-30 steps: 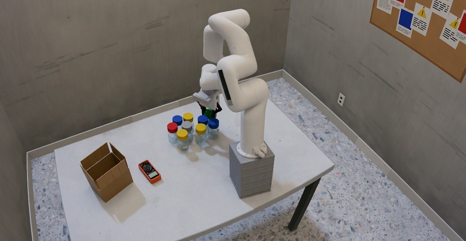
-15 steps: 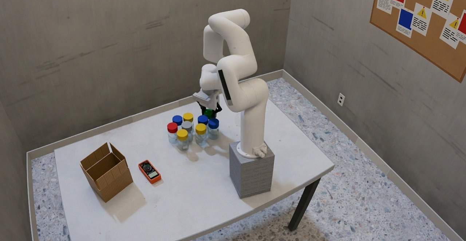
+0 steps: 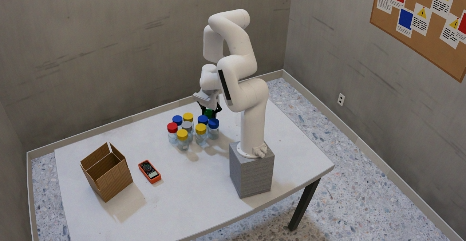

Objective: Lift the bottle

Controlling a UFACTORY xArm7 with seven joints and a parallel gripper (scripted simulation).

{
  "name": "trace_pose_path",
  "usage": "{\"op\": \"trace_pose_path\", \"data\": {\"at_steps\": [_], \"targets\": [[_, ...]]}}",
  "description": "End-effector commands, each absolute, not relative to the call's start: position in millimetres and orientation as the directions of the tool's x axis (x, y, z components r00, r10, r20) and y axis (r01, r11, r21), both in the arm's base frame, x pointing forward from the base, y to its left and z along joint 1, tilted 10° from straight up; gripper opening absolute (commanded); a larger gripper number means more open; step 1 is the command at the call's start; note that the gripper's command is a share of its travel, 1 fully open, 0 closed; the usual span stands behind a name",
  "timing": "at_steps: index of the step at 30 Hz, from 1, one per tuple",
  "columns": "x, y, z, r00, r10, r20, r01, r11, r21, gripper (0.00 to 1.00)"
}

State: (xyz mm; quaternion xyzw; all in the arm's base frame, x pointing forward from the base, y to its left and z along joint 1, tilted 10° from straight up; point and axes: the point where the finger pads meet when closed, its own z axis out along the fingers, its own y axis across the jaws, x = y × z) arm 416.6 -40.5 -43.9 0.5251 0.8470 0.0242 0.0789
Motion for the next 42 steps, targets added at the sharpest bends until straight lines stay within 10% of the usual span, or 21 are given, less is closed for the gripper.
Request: {"op": "trace_pose_path", "data": {"at_steps": [1, 42], "targets": [[417.7, -40.5, -43.0, -0.436, 0.893, -0.110, 0.885, 0.447, 0.126, 0.00], [412.3, -39.0, -9.8, -0.436, 0.893, -0.110, 0.885, 0.447, 0.127, 0.00]]}}
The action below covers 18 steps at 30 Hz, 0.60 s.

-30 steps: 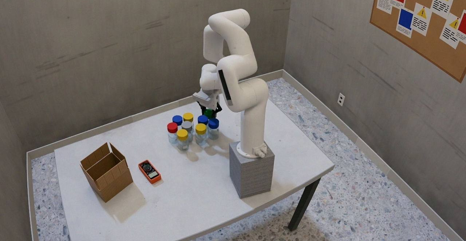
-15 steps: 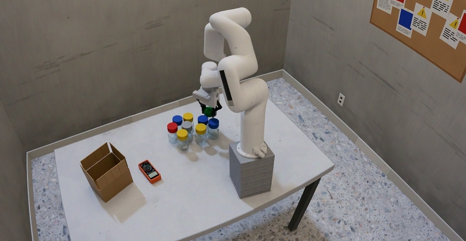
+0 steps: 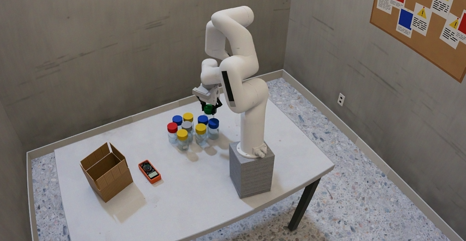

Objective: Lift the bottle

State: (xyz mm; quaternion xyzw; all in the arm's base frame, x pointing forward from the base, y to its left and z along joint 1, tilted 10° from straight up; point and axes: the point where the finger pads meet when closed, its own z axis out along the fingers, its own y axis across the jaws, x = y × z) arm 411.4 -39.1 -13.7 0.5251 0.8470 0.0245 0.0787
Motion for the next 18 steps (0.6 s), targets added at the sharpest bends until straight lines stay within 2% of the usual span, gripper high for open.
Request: {"op": "trace_pose_path", "data": {"at_steps": [1, 18], "targets": [[412.1, -38.9, -8.7, -0.436, 0.893, -0.110, 0.885, 0.447, 0.127, 0.00], [409.0, -38.0, 10.5, -0.436, 0.893, -0.110, 0.885, 0.447, 0.127, 0.00]]}}
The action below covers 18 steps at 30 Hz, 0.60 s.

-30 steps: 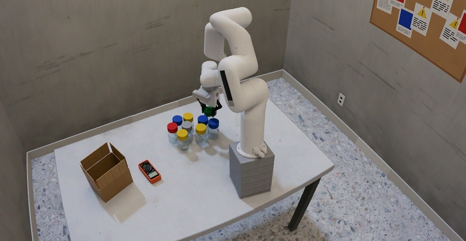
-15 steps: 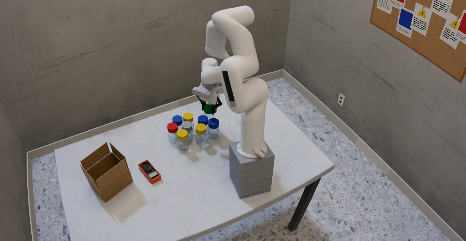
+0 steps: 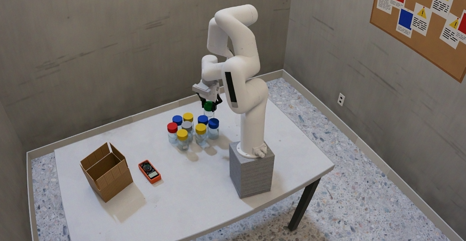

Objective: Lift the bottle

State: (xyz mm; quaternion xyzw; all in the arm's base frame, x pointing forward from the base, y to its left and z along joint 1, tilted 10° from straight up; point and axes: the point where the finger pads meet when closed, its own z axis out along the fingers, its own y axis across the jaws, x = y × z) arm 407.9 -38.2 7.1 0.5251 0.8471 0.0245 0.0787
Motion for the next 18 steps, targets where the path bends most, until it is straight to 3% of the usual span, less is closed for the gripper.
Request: {"op": "trace_pose_path", "data": {"at_steps": [1, 18], "targets": [[408.8, -38.0, 11.3, -0.436, 0.893, -0.110, 0.885, 0.447, 0.127, 0.00], [408.1, -37.8, 15.9, -0.436, 0.893, -0.110, 0.885, 0.447, 0.127, 0.00]]}}
